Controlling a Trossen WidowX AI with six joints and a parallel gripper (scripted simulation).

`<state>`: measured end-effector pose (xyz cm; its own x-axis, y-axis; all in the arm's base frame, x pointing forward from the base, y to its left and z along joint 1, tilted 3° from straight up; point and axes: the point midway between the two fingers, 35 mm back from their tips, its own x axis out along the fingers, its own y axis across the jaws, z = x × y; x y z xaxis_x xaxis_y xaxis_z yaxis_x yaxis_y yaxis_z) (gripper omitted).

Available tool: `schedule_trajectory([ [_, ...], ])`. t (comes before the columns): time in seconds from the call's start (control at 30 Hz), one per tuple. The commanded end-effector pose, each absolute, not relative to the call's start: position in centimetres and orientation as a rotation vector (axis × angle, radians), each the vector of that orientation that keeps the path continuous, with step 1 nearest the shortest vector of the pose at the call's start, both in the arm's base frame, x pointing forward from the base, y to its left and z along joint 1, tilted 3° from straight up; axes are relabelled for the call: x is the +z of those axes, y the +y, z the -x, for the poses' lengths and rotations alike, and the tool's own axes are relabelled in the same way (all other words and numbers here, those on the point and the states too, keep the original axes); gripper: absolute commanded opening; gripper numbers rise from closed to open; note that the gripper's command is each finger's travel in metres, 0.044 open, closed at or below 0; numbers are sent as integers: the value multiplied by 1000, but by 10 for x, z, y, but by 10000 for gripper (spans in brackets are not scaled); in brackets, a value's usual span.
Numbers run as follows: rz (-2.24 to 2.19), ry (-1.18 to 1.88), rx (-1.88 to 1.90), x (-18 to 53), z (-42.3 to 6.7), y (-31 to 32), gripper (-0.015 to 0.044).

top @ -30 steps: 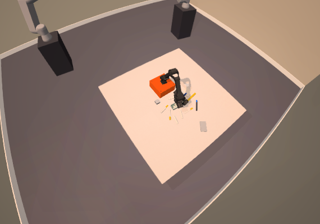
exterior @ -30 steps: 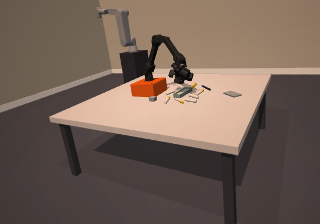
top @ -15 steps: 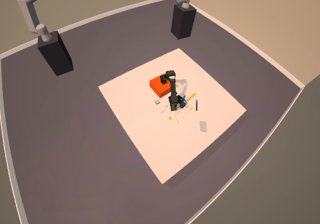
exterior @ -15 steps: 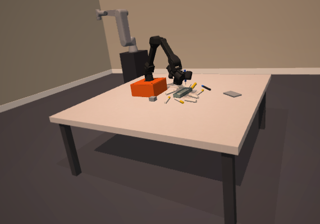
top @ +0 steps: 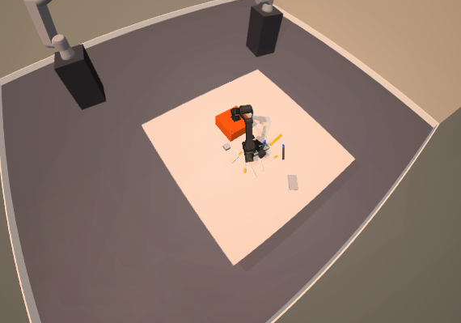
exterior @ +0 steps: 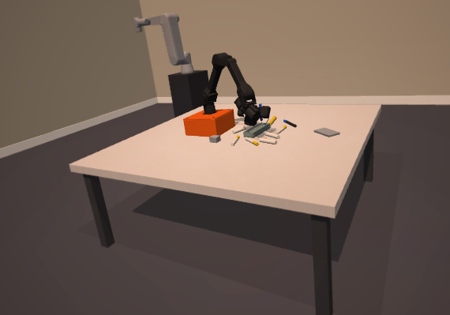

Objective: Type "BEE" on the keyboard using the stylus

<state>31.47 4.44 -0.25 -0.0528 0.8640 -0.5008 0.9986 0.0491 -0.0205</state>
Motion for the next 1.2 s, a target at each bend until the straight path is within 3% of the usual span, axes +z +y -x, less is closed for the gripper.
schedule_trajectory([
  [0.0, -1878, 1981, -516, -4, -314, 45, 0],
  [0.33, -1878, 1981, -516, -4, -314, 45, 0],
  [0.43, -1878, 1981, -516, -5, -317, 45, 79],
  [1.17, -1878, 1981, -516, -14, -318, 45, 81],
])
